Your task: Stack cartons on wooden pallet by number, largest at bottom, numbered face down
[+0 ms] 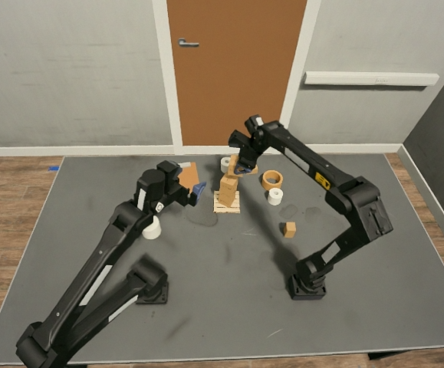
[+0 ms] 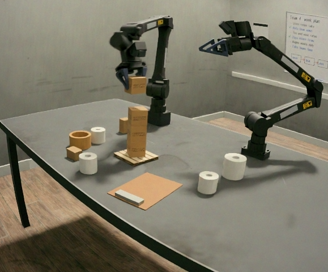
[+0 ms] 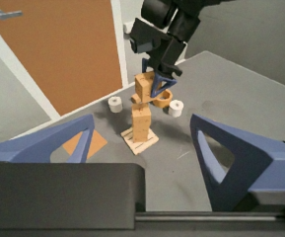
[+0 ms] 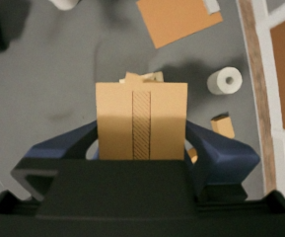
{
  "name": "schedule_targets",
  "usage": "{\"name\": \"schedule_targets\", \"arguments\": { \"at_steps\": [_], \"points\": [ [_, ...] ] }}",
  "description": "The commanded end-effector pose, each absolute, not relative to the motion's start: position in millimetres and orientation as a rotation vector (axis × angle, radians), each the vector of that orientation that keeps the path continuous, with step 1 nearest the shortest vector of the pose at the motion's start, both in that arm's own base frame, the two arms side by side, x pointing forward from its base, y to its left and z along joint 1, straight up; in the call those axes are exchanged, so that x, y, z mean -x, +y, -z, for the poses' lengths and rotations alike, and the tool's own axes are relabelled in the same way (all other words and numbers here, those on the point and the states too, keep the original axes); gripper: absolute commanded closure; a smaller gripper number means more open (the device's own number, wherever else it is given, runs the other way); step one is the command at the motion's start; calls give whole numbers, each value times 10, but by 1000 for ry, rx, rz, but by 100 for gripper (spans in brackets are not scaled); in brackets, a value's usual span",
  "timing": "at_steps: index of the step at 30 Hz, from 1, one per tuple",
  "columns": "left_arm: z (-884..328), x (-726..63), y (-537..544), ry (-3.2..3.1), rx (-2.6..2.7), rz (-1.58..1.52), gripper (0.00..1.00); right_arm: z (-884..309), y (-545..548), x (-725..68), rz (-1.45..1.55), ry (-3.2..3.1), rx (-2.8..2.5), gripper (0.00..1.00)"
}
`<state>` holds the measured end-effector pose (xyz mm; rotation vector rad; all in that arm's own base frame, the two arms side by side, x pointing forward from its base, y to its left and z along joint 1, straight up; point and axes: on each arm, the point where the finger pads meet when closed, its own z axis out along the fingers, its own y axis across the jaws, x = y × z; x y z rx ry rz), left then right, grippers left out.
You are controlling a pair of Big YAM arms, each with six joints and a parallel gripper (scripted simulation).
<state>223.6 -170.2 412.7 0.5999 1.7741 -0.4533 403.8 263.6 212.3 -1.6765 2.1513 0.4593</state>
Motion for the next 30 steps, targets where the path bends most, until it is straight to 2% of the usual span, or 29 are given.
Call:
{"name": "schedule_targets", "arguments": {
  "at_steps": [1,17,30],
  "points": [
    [-4140,-2245,-1699,1782,-598,448,0,-2196,2821,-3994,-435,2284,1420,45],
    [-4160,-2249,-1703,1773,-596,450,0,-2283,2910,-4210,-355,2278,1389,45],
    [-4160,-2249,-1703,1773,-596,450,0,-1776,2840,-4063,-361,2318,1406,45]
  ]
}}
